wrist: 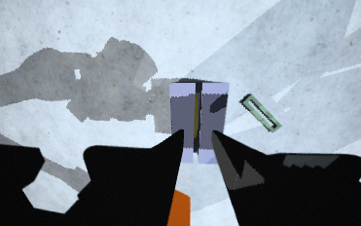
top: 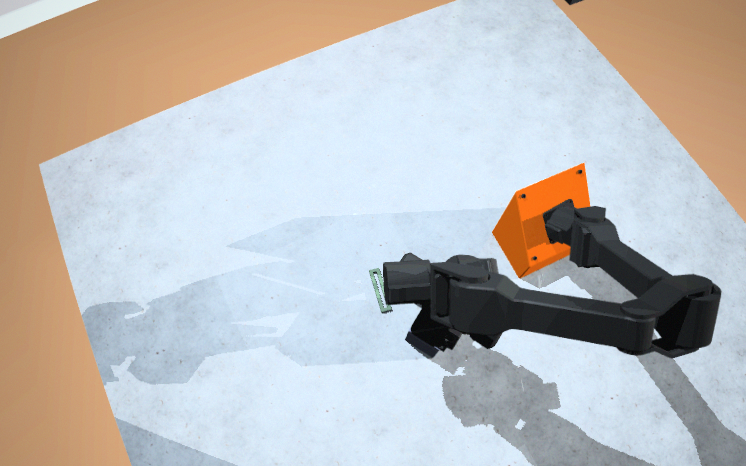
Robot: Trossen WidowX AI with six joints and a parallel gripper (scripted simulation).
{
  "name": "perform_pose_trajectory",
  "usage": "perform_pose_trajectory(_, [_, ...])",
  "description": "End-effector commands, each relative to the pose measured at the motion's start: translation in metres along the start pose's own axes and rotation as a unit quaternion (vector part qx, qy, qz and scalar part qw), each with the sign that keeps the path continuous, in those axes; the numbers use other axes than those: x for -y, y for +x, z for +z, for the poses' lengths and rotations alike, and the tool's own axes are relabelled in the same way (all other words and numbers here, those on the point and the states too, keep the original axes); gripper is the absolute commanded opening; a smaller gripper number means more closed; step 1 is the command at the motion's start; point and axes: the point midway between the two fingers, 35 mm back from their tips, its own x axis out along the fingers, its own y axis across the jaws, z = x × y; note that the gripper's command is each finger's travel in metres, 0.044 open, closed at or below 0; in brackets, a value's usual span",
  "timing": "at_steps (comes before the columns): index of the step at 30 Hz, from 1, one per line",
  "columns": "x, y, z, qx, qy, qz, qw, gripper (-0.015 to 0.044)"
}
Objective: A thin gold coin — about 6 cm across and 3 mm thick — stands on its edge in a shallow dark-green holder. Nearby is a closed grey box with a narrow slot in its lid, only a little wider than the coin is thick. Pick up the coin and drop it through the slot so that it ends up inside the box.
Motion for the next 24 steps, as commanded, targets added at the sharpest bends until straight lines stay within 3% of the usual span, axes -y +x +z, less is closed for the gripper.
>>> perform_pose_trajectory(1, [0.000,0.000,0.000,0.000,-0.001,0.000,1.000,0.0161])
perform_pose_trajectory(6, [0.000,0.000,0.000,0.000,-0.001,0.000,1.000,0.0161])
perform_pose_trajectory(14, [0.000,-0.020,0.000,0.000,0.000,0.000,1.000,0.0371])
perform_pose_trajectory(17, [-0.002,-0.048,-0.002,-0.001,0.003,0.003,1.000,0.0440])
perform_pose_trajectory(24, [-0.003,-0.057,-0.003,-0.001,0.004,0.005,1.000,0.0440])
